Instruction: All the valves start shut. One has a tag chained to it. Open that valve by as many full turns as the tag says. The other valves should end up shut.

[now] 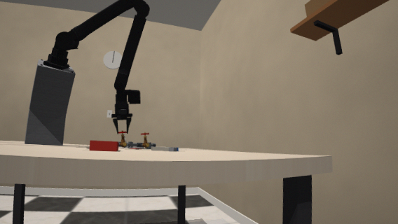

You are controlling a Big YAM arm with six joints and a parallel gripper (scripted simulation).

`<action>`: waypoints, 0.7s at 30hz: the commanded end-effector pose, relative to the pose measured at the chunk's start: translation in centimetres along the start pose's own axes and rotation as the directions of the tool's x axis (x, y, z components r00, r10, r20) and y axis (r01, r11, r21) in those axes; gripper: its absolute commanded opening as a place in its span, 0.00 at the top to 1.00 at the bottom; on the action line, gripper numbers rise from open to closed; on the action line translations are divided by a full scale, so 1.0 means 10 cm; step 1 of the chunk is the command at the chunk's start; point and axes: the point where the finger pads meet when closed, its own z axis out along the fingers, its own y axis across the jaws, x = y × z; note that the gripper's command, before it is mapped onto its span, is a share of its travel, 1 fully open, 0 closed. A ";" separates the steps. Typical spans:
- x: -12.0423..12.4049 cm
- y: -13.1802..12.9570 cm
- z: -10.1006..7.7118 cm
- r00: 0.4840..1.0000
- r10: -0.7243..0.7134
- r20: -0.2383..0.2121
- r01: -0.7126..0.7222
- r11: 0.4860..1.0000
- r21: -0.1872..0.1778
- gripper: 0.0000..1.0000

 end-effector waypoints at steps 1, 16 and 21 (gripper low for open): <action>0.02 0.03 0.00 0.995 -0.104 0.003 0.104 0.995 -0.007 1.00; 0.02 0.04 0.00 0.819 -0.573 0.006 0.573 0.819 -0.006 1.00; 0.02 0.03 0.00 0.618 -0.786 0.007 0.786 0.618 -0.005 1.00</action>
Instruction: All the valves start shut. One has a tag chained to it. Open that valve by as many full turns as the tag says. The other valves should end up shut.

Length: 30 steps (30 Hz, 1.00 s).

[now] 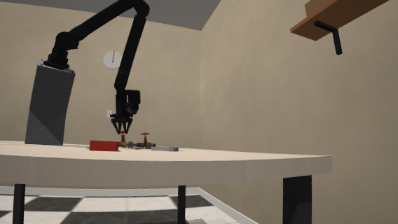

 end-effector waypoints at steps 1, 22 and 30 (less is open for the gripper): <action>-0.01 0.04 0.00 0.939 -0.345 0.009 0.345 0.939 -0.007 1.00; -0.01 0.03 0.00 0.237 -0.972 0.010 0.972 0.237 0.005 1.00; -0.01 0.02 0.00 -0.121 -0.993 0.006 0.993 -0.121 0.007 1.00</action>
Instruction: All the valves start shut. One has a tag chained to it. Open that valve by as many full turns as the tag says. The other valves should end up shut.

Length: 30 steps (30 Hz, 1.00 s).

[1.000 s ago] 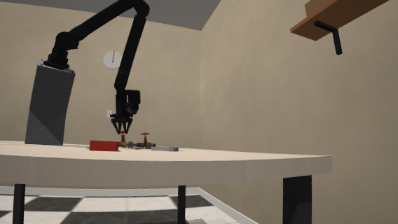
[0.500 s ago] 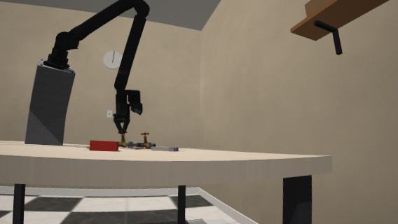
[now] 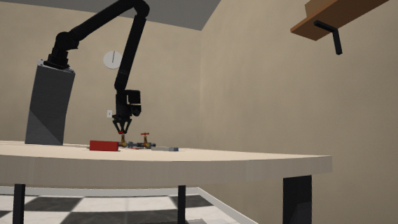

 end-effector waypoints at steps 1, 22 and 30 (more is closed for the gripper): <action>-0.02 0.00 0.00 0.939 -0.345 0.009 0.345 0.939 0.008 1.00; -0.02 0.00 0.00 0.575 -0.818 0.005 0.818 0.575 0.013 1.00; -0.01 -0.01 0.00 0.574 -0.819 0.004 0.819 0.574 0.013 1.00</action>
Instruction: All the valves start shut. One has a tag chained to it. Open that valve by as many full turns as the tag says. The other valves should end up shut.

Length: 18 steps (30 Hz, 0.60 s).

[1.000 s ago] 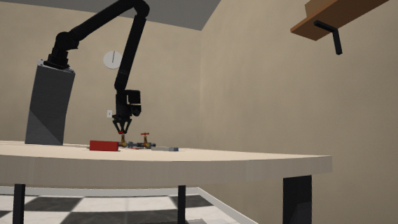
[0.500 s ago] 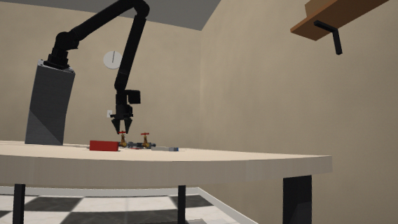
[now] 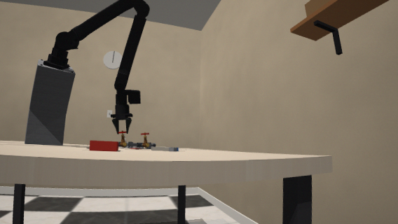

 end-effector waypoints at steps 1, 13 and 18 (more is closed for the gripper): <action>0.00 -0.01 0.00 0.998 -0.065 0.003 0.065 0.998 0.012 1.00; 0.00 -0.01 0.00 0.998 -0.066 0.003 0.065 0.998 0.012 0.00; 0.00 -0.01 0.00 0.998 -0.066 0.003 0.065 0.998 0.012 0.00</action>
